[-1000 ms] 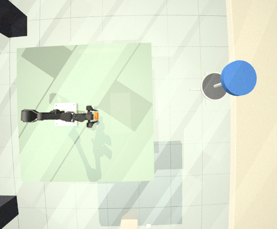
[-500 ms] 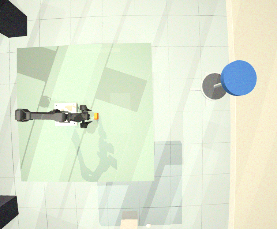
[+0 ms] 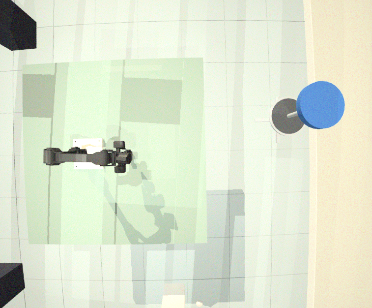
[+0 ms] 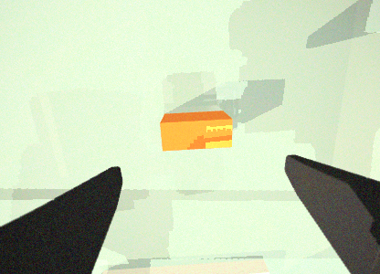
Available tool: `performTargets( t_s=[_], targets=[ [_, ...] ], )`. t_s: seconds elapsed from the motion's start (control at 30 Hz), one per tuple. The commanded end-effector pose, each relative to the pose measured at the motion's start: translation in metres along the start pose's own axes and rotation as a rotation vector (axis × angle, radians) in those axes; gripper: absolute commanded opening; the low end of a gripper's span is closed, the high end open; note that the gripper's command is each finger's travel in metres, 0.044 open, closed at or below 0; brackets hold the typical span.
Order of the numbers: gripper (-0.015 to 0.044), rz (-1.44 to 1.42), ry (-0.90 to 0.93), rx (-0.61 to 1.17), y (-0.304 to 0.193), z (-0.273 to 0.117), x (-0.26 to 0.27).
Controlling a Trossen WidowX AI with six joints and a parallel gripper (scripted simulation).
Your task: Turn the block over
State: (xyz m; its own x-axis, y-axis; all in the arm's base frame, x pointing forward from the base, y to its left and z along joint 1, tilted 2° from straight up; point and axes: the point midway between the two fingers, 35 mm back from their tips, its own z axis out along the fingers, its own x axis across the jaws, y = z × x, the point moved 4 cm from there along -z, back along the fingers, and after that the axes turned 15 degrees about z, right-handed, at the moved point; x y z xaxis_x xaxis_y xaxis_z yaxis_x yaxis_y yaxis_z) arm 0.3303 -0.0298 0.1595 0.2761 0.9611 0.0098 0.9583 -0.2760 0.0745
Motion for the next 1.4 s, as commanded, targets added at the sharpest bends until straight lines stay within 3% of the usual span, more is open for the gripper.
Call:
performTargets(
  t_s=[0.0,0.47,1.27,1.37],
  targets=[
    [0.044,0.003,-0.024,0.07,0.005,-0.004,0.002],
    [0.044,0.003,-0.024,0.07,0.003,0.045,0.001],
    [0.044,0.003,-0.024,0.07,0.0,0.079,0.0],
    [0.0361,0.003,-0.024,0.07,0.0,0.079,0.0]
  ],
)
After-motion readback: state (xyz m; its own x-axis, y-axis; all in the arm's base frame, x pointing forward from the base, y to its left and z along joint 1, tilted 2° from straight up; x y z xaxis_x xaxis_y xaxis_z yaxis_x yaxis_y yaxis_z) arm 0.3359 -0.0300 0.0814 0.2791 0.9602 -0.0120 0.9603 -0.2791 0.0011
